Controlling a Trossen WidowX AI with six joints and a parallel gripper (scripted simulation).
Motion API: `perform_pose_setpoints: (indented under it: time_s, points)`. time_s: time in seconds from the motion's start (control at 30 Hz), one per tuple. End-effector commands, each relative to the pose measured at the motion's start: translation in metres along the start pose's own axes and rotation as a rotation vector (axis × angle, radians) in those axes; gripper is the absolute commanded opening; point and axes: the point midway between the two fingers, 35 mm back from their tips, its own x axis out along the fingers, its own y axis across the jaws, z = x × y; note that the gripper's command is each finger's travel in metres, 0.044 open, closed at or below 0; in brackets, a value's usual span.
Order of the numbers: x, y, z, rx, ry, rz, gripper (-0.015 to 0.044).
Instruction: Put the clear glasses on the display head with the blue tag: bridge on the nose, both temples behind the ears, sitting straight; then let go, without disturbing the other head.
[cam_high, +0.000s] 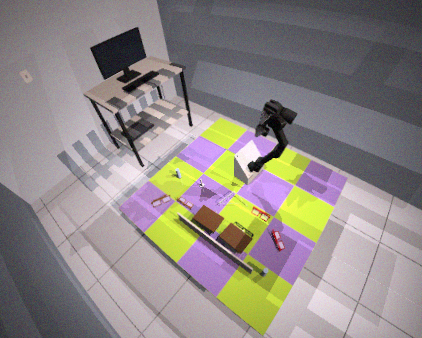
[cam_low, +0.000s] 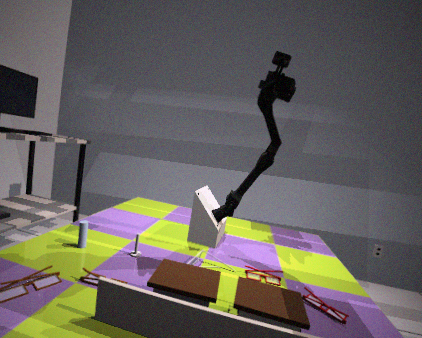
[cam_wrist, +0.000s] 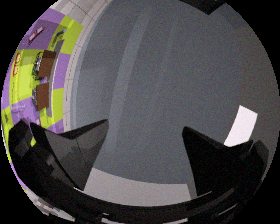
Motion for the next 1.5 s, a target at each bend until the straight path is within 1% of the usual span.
perform_pose_setpoints:
  time_s: [0.0, 0.03, 0.23, 0.37, 0.53, 0.63, 0.77, 0.9, 1.07, 1.23, 1.3, 1.47]
  points:
    - [0.0, 0.0, 0.0, 0.0, 0.0, 0.0, 0.0426]
    - [0.0, 0.0, 0.0, 0.0, 0.0, 0.0, 0.044]
    - [0.0, 0.0, 0.0, 0.0, 0.0, 0.0, 0.044]
    - [0.005, -0.002, -0.015, 0.062, 0.002, -0.063, 0.0335]
    - [0.043, 0.026, -0.055, 0.3, -0.012, -0.049, 0.0204]
    - [0.067, 0.051, -0.078, 0.446, -0.005, -0.028, 0.02]
    - [0.1, 0.093, -0.105, 0.638, 0.025, 0.015, 0.02]
    - [0.13, 0.145, -0.127, 0.821, 0.078, 0.076, 0.02]
    - [0.155, 0.208, -0.139, 0.923, 0.13, 0.167, 0.02]
    - [0.171, 0.276, -0.148, 1.071, 0.224, 0.263, 0.02]
    - [0.175, 0.31, -0.15, 1.145, 0.281, 0.313, 0.02]
    - [0.175, 0.397, -0.146, 1.308, 0.445, 0.455, 0.02]
